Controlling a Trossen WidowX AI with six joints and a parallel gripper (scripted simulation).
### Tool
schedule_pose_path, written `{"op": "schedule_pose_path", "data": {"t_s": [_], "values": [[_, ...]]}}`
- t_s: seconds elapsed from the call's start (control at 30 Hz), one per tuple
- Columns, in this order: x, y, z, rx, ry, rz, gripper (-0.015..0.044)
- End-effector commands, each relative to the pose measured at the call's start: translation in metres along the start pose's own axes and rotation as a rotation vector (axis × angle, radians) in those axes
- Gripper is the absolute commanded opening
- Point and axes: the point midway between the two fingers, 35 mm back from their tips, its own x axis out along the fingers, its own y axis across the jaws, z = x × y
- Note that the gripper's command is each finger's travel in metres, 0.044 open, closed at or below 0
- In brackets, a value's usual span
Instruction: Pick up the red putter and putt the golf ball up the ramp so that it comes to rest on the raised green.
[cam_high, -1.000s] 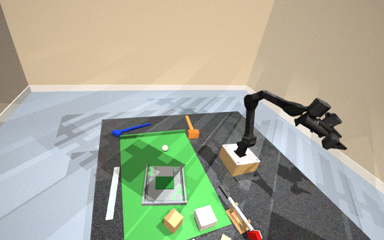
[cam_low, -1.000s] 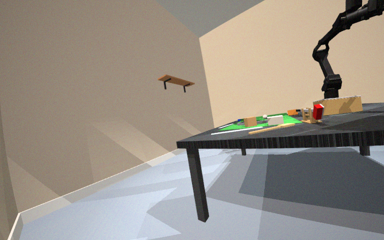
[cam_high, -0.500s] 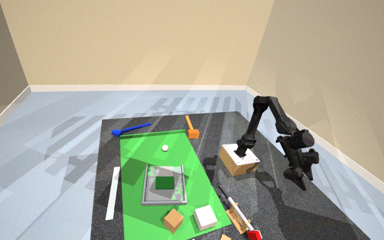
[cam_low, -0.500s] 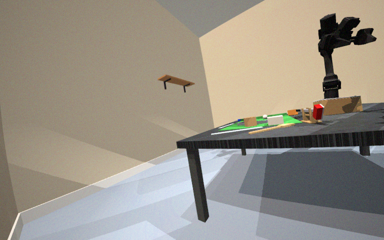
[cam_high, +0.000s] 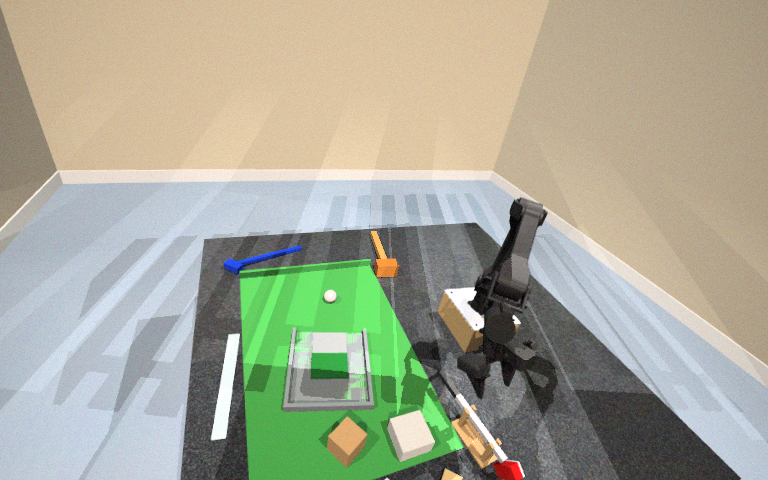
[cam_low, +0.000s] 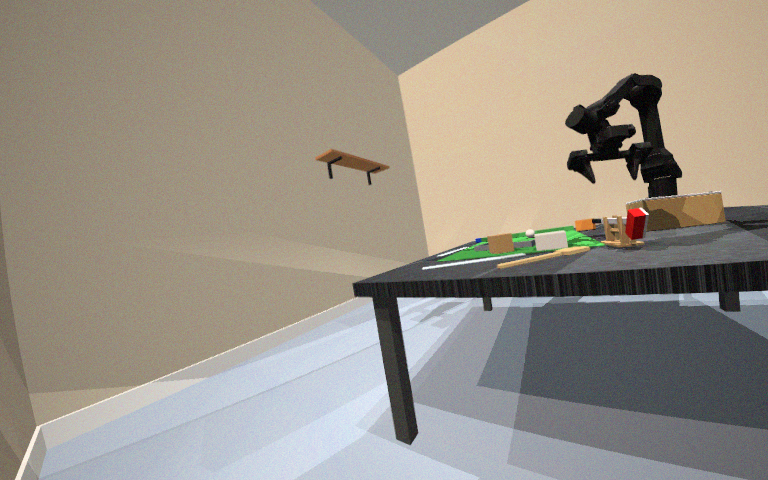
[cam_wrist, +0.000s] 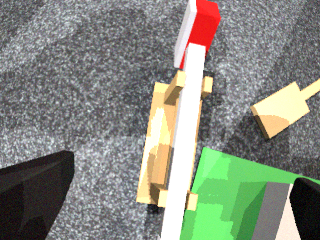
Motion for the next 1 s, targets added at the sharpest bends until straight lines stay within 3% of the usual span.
{"op": "schedule_pose_path", "data": {"t_s": [0.0,0.13,0.43,0.97], "values": [[0.011,-0.015,-0.072,0.037,0.144,0.044,0.0440],[0.013,-0.016,-0.120,0.064,0.222,0.094,0.0440],[0.012,-0.010,-0.121,0.065,0.224,0.096,0.0440],[0.053,-0.006,-0.141,0.065,0.224,0.096,0.0440]]}}
